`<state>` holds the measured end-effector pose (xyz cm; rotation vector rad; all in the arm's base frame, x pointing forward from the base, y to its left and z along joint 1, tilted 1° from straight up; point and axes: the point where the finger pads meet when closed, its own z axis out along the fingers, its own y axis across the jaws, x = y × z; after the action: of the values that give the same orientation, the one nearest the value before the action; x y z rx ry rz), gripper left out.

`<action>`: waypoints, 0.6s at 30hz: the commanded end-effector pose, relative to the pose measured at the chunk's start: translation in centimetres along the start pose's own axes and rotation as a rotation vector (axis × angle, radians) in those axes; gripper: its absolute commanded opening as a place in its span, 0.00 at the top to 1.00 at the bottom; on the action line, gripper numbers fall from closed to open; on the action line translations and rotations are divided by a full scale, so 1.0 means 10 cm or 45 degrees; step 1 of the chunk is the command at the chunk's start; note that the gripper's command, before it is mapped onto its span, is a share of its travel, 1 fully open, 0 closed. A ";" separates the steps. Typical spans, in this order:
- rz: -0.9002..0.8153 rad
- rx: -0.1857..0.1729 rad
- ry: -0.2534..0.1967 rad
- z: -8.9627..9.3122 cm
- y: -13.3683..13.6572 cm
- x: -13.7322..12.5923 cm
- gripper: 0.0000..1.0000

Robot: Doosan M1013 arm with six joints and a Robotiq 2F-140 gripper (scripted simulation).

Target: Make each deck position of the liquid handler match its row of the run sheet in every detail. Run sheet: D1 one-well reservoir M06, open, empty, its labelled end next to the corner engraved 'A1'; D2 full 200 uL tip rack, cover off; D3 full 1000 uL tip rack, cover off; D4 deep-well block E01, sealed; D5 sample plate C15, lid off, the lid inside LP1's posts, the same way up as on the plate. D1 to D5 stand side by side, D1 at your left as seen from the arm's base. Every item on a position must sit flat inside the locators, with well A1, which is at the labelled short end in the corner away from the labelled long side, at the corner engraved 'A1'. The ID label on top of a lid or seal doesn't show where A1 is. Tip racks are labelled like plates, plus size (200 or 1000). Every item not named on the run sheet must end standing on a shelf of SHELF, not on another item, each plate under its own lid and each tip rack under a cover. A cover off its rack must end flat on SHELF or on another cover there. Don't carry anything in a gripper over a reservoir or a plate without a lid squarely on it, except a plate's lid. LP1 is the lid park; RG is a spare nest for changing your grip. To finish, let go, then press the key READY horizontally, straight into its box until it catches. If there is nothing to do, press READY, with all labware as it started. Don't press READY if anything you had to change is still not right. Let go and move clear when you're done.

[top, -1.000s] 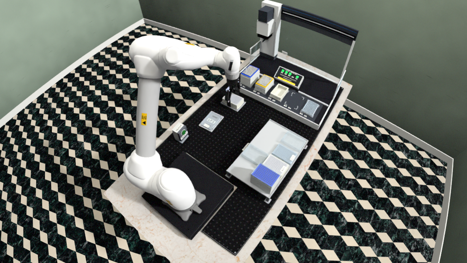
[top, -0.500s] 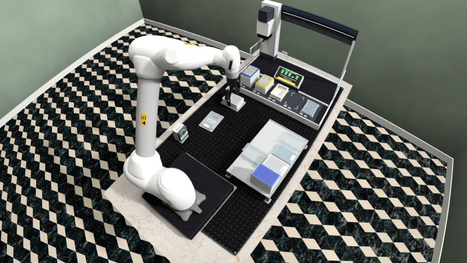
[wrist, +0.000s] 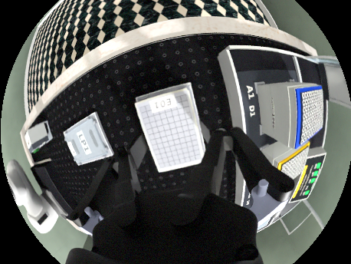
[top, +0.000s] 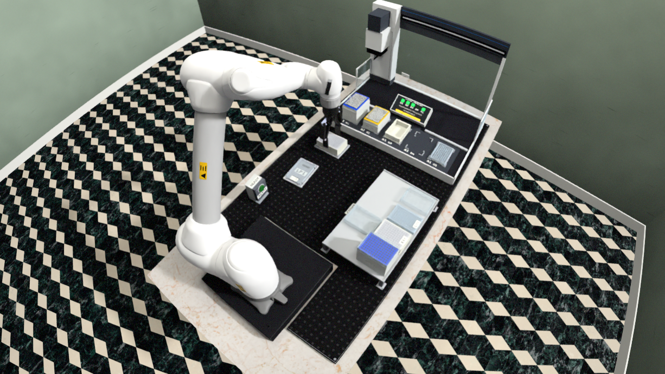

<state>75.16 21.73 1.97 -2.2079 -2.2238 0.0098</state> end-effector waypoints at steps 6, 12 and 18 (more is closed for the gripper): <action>0.000 -0.002 0.001 -0.14 0.00 0.00 0.34; 0.000 -0.002 0.001 -0.21 0.00 0.00 0.34; 0.000 -0.002 0.001 -0.31 0.00 0.00 0.34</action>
<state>75.18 21.72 4.64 -2.2081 -2.2238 0.0098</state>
